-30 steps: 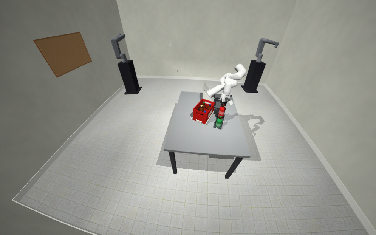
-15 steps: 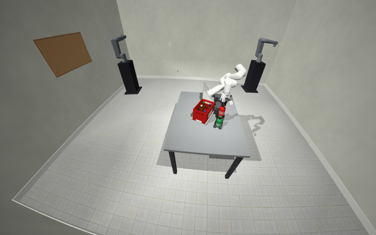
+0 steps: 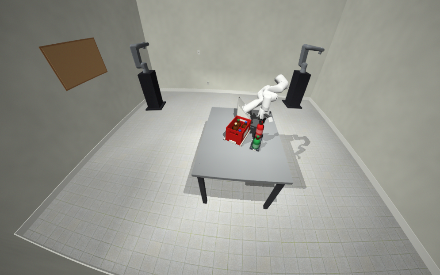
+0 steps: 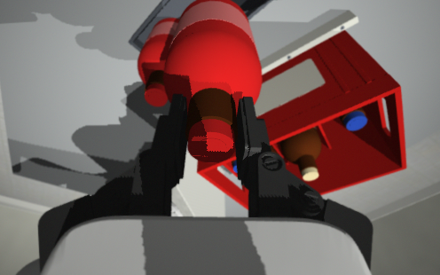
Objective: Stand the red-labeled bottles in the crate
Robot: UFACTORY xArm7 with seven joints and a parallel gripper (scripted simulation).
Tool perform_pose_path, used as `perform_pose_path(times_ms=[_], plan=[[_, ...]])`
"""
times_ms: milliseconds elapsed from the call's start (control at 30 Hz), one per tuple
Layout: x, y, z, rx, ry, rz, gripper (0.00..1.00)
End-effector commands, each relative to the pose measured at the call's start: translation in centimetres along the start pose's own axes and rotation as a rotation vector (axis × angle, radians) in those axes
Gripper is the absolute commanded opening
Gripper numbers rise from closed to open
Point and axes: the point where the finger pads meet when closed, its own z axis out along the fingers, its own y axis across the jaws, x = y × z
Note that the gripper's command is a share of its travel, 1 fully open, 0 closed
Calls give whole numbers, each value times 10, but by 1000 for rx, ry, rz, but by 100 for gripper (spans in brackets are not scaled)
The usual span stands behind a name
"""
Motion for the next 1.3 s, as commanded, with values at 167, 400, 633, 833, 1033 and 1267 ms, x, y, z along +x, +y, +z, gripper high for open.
perform_pose_path(times_ms=[167, 400, 633, 833, 1033, 1267], plan=[[0, 1, -11, -4, 3, 1, 0], [0, 1, -19, -4, 3, 1, 0], [0, 1, -25, -4, 3, 1, 0], [0, 1, -31, -4, 3, 1, 0], [0, 1, -34, -4, 3, 1, 0], [0, 1, -35, -4, 3, 1, 0]])
